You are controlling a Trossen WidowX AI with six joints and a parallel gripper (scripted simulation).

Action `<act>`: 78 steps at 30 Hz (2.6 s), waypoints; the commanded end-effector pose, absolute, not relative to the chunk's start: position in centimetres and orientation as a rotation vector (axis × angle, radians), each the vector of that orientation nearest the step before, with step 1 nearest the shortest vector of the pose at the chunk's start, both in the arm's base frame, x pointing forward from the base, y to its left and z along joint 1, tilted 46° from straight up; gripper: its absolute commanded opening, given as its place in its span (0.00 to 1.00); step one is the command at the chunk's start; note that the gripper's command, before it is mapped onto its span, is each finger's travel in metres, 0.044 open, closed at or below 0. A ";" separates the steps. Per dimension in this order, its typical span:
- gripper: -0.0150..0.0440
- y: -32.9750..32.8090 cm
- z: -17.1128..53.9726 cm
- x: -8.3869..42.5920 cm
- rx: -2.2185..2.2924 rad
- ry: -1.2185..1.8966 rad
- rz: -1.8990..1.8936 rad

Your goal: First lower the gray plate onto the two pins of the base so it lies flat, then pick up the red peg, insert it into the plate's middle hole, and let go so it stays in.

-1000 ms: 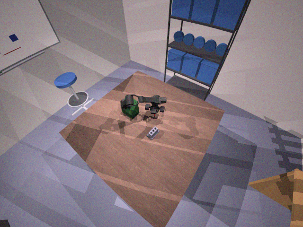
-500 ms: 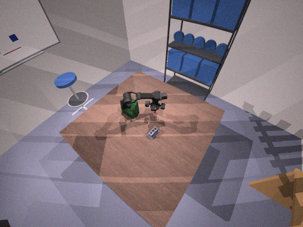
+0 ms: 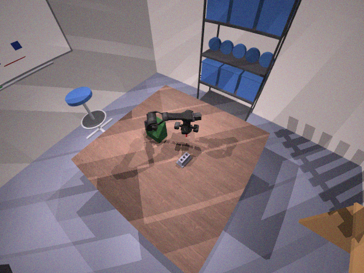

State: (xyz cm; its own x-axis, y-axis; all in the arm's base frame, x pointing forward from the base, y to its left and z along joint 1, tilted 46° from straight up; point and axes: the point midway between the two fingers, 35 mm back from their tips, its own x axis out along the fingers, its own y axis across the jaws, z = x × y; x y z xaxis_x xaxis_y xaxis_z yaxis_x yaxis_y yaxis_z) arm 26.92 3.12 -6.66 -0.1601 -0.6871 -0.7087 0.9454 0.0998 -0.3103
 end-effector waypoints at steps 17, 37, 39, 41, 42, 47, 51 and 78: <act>0.25 0.4 -3.8 29.7 0.404 0.923 -1.480; 0.25 -3.4 -0.6 32.0 0.407 0.915 -1.476; 0.25 -3.8 -0.2 32.3 0.406 0.913 -1.476; 0.25 -4.2 0.1 32.5 0.404 0.911 -1.476; 0.25 -4.5 0.3 32.6 0.403 0.910 -1.476; 0.25 -5.6 1.3 33.0 0.399 0.904 -1.478; 0.25 -6.5 2.0 33.3 0.395 0.900 -1.480; 0.25 -10.2 5.2 34.0 0.374 0.880 -1.494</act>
State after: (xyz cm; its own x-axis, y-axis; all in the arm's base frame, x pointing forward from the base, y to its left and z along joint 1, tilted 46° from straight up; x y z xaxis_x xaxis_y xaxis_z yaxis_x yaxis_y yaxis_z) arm 33.92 -10.16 5.01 -0.1512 -0.6962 -0.7018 0.9513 0.0906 -0.2948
